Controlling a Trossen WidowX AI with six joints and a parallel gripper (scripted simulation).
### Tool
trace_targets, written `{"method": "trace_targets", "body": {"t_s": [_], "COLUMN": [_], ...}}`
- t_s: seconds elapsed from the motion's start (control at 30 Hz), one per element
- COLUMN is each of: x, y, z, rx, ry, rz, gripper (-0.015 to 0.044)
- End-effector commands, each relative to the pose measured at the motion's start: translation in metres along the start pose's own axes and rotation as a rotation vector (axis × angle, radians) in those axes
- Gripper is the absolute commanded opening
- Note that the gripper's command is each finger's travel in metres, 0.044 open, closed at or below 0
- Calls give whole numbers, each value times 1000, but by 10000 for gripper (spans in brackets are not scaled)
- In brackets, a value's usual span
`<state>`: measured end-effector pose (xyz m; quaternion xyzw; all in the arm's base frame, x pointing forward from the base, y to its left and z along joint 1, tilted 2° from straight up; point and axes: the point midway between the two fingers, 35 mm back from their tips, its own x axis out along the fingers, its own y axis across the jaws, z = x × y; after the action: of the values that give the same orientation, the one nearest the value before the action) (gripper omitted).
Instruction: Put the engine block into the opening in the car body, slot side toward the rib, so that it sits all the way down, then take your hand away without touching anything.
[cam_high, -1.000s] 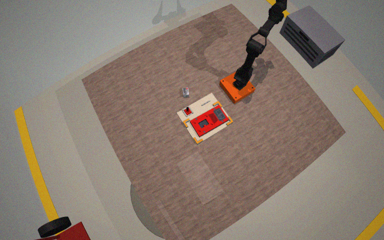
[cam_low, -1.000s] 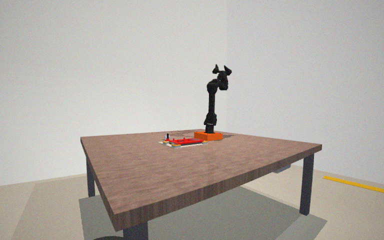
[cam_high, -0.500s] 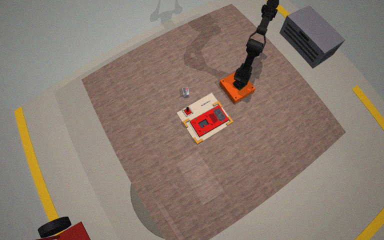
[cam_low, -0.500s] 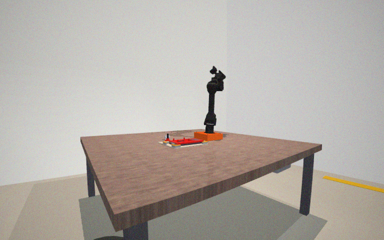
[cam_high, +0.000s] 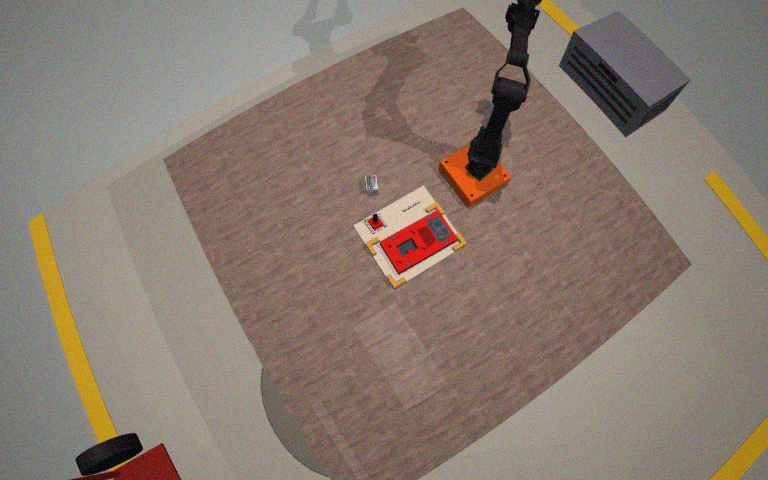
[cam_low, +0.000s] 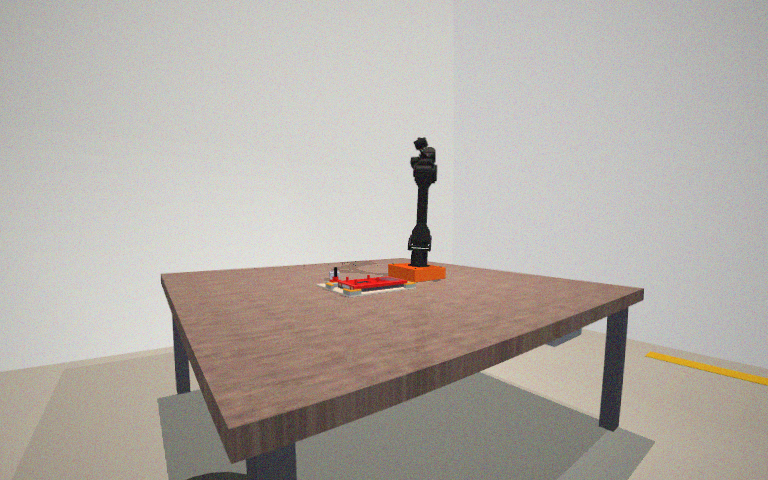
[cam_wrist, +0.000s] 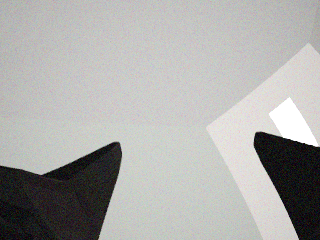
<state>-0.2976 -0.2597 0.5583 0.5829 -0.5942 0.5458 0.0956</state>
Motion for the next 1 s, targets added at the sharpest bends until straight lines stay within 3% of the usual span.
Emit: {"method": "trace_targets", "body": {"t_s": [0.0, 0.97], "x": [2, -1], "y": [11, 32], "z": [20, 196], "rx": [117, 1004], "ry": [-27, -232], "rz": [44, 419], "gripper": [440, 440]}}
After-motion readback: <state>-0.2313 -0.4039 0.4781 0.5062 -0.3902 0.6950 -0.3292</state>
